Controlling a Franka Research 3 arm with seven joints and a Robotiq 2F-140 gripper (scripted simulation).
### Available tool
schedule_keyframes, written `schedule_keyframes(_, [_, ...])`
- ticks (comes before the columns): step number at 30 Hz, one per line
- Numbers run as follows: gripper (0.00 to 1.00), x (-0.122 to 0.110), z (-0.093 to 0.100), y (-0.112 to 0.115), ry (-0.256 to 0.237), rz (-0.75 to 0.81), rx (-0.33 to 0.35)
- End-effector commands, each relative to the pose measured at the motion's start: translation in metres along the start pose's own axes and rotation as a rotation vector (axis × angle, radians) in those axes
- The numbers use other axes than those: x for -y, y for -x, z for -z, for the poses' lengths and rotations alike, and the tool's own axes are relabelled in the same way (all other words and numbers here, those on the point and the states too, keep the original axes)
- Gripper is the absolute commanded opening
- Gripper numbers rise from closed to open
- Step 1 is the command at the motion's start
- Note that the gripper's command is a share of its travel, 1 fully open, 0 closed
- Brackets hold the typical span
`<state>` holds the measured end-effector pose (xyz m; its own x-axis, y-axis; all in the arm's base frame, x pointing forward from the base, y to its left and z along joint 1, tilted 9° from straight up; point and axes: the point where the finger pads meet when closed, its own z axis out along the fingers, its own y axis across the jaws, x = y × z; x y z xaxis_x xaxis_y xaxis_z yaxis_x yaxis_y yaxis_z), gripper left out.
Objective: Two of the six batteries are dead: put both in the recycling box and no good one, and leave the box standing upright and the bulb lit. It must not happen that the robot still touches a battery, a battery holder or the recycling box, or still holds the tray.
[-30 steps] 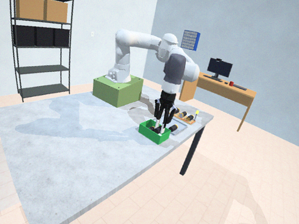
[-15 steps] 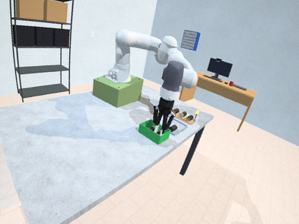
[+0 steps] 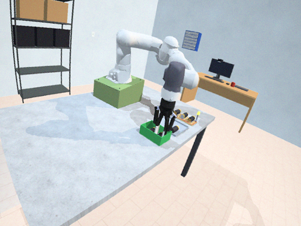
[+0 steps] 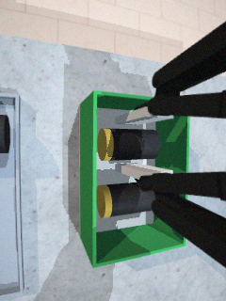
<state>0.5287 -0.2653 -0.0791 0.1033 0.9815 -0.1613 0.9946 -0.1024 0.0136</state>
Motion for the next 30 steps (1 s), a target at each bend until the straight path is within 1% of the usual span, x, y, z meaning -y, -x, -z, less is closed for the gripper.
schedule_keyframes(1, [0.29, -0.001, -0.001, 0.001, 0.002, -0.006, 0.002])
schedule_keyframes(20, [0.29, -0.001, 0.002, 0.001, 0.002, -0.006, 0.002])
schedule_keyframes(24, [0.29, -0.001, 0.012, 0.001, 0.002, -0.006, 0.002])
schedule_keyframes(30, [0.29, -0.001, 0.039, 0.001, 0.002, -0.006, 0.002])
